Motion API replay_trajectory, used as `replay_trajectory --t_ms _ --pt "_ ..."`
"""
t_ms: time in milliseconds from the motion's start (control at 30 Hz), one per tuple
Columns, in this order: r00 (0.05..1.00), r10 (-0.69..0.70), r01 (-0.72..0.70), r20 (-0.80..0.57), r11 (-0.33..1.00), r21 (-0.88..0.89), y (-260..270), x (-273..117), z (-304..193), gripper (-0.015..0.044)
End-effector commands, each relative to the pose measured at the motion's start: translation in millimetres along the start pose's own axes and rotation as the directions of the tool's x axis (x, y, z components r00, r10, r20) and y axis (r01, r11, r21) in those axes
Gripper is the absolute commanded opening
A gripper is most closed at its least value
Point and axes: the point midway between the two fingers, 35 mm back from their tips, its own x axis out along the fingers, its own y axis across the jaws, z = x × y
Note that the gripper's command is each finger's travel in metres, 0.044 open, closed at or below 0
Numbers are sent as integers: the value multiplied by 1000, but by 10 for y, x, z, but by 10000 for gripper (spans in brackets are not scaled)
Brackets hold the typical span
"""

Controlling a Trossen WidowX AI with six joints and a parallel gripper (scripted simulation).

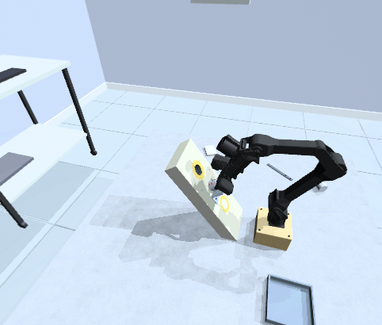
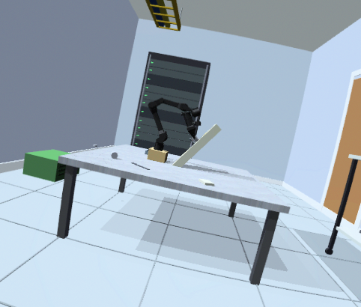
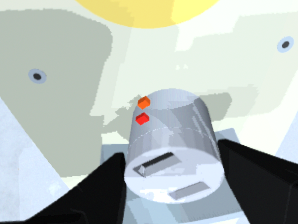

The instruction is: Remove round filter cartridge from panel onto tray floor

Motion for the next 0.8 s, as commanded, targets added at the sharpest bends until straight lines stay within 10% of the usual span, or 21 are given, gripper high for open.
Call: replay_trajectory --t_ms 0,767 --pt "1000 -1 1 10 1000 0 -2 -59 129 0" --pt "1000 1 -1 7 1000 0 2 -929 254 0"
